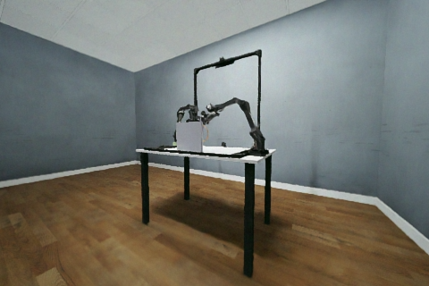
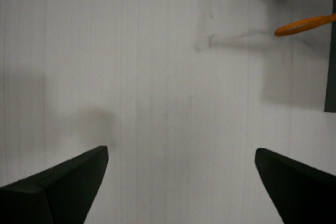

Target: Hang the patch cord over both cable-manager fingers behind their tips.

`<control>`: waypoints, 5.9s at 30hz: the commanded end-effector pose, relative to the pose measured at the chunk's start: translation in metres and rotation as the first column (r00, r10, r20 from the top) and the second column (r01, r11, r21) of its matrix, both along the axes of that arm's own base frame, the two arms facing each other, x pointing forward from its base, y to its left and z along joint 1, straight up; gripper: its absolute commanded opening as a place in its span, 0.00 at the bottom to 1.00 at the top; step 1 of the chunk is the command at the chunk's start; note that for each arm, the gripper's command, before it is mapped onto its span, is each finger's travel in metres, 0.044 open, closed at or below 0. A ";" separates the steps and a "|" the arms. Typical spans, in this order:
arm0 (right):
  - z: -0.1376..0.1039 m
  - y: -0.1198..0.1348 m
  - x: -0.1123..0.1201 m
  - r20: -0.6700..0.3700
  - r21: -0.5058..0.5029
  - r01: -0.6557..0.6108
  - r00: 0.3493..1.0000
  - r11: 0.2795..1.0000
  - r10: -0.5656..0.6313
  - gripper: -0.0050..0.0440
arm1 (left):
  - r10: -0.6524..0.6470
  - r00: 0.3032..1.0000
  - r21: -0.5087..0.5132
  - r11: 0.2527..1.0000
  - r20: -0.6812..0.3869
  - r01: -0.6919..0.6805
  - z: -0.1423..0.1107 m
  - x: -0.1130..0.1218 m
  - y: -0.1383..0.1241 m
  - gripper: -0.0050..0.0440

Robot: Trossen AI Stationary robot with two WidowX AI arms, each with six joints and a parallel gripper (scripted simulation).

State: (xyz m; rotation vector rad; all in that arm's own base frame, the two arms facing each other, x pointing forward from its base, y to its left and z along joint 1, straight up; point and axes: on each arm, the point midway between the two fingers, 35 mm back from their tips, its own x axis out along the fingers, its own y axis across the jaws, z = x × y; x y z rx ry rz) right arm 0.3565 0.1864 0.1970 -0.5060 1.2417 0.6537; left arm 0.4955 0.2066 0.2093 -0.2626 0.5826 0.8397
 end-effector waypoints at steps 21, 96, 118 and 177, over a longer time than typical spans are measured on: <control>0.012 -0.001 -0.002 0.030 0.018 -0.001 1.000 1.000 0.000 1.00 | -0.002 0.998 0.015 1.000 0.055 0.001 0.026 -0.009 0.000 0.15; 0.012 -0.001 -0.002 0.030 0.018 -0.001 1.000 1.000 0.000 1.00 | -0.001 0.999 0.014 1.000 0.049 0.001 0.026 -0.026 0.000 0.15; 0.012 -0.001 -0.002 0.030 0.018 -0.001 1.000 1.000 0.000 1.00 | -0.002 0.999 0.014 1.000 0.048 0.001 0.028 -0.043 -0.001 0.15; 0.012 -0.001 -0.002 0.030 0.018 -0.001 1.000 1.000 0.000 1.00 | 0.011 0.999 0.014 1.000 0.054 -0.012 0.029 -0.055 0.001 0.15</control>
